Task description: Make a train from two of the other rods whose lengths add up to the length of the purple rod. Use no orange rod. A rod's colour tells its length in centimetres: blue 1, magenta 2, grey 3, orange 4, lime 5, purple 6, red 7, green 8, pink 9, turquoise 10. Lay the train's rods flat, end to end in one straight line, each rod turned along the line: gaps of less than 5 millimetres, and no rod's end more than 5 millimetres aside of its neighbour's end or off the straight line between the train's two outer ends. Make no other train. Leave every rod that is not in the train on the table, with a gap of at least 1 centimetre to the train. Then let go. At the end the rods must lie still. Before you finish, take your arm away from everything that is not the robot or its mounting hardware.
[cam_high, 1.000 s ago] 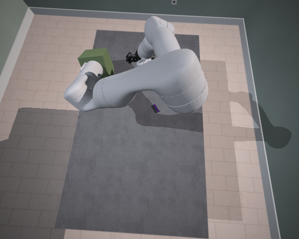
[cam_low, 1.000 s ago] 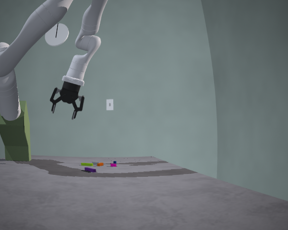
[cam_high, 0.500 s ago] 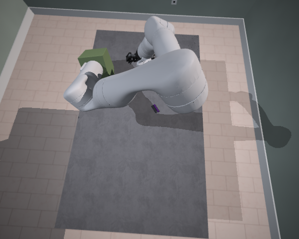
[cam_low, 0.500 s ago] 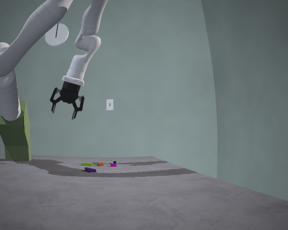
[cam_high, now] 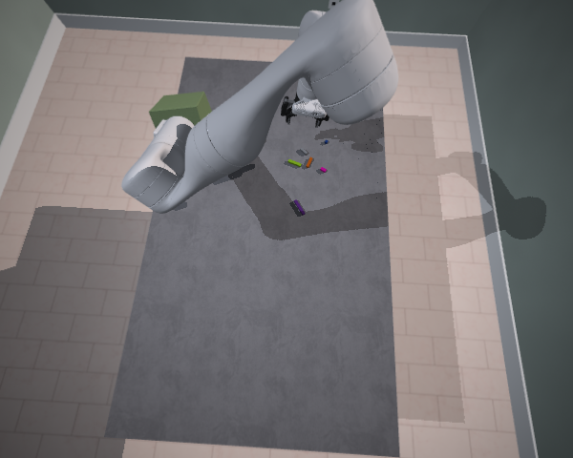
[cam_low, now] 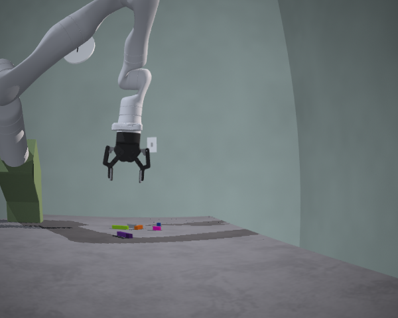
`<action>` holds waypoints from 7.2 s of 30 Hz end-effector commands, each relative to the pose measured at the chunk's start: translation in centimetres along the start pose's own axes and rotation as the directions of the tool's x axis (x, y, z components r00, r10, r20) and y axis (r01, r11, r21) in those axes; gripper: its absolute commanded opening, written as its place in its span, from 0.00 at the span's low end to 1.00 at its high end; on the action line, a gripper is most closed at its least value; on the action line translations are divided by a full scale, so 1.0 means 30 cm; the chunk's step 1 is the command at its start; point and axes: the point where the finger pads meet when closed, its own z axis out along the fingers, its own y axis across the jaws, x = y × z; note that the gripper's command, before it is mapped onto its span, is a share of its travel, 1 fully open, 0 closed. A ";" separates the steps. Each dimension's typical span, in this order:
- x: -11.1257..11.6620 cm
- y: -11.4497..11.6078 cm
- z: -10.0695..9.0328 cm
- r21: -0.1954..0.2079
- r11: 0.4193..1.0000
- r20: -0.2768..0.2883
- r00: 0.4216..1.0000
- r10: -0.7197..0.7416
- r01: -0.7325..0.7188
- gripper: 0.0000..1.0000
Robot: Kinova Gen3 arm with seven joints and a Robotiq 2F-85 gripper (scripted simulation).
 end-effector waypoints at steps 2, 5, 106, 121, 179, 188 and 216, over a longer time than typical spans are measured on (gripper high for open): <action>-0.074 -0.011 0.066 0.036 0.999 -0.067 0.998 -0.022 0.025 1.00; -0.091 -0.055 0.084 0.077 0.997 -0.092 0.996 -0.007 0.014 1.00; -0.051 -0.073 0.091 0.086 0.996 -0.095 0.995 -0.005 0.013 1.00; 0.434 -0.080 0.163 0.083 0.996 -0.096 0.995 -0.005 0.013 1.00; 0.449 -0.076 0.165 0.080 0.997 -0.095 0.995 -0.006 0.013 1.00; 0.449 -0.076 0.165 0.080 0.997 -0.095 0.995 -0.006 0.013 1.00; 0.449 -0.076 0.165 0.080 0.997 -0.095 0.995 -0.006 0.013 1.00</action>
